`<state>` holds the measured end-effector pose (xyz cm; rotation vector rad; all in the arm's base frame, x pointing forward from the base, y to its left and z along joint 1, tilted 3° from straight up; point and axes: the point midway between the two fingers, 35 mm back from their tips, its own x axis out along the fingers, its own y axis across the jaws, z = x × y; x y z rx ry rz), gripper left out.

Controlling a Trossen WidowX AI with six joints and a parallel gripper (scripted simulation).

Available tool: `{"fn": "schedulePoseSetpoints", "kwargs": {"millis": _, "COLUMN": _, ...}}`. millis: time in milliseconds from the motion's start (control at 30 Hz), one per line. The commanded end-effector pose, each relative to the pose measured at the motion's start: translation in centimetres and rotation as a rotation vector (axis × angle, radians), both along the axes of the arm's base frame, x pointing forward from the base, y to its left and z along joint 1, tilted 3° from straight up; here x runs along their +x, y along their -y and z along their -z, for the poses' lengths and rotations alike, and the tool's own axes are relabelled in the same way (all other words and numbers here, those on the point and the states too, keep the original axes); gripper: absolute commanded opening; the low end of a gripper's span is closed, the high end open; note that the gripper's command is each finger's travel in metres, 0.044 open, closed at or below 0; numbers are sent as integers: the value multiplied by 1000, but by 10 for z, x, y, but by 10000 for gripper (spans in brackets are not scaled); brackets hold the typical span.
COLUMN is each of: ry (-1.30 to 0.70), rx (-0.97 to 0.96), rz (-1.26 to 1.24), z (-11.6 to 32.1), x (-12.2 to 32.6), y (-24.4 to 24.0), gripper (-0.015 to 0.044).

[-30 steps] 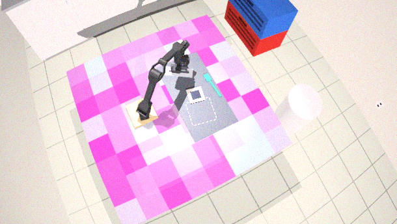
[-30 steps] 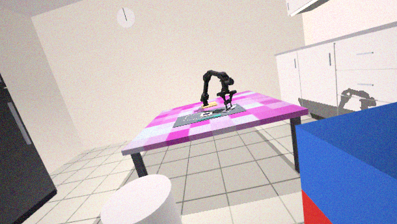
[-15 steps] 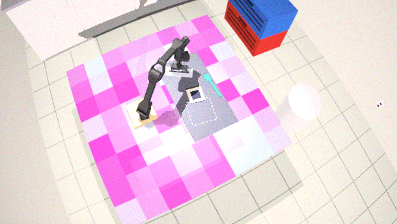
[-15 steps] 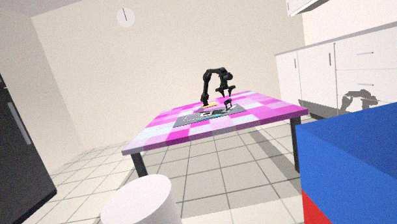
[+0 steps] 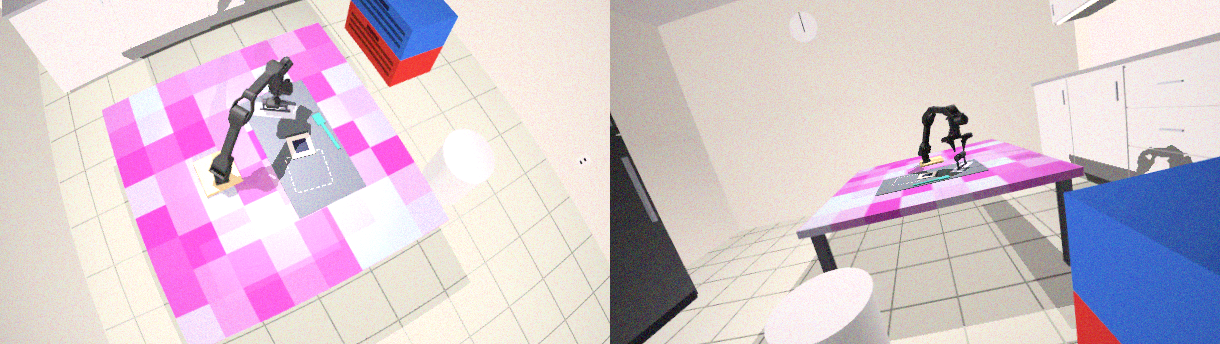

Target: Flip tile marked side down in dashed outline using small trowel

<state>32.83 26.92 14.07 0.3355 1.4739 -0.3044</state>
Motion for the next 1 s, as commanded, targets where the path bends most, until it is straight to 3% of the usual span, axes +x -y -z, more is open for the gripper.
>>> {"fn": "schedulePoseSetpoints", "kwargs": {"millis": 0, "ry": -9, "rx": -7, "rz": -5, "z": 10, "x": 0, "y": 0, "gripper": 270}}
{"fn": "schedulePoseSetpoints", "kwargs": {"millis": 600, "ry": -9, "rx": -7, "rz": -5, "z": 36, "x": 1, "y": 1, "gripper": 270}}
{"fn": "schedulePoseSetpoints", "kwargs": {"millis": 767, "ry": -9, "rx": -7, "rz": -5, "z": 36, "x": 1, "y": 1, "gripper": 139}}
{"fn": "schedulePoseSetpoints", "kwargs": {"millis": 967, "ry": -9, "rx": -7, "rz": -5, "z": 36, "x": 1, "y": 1, "gripper": 130}}
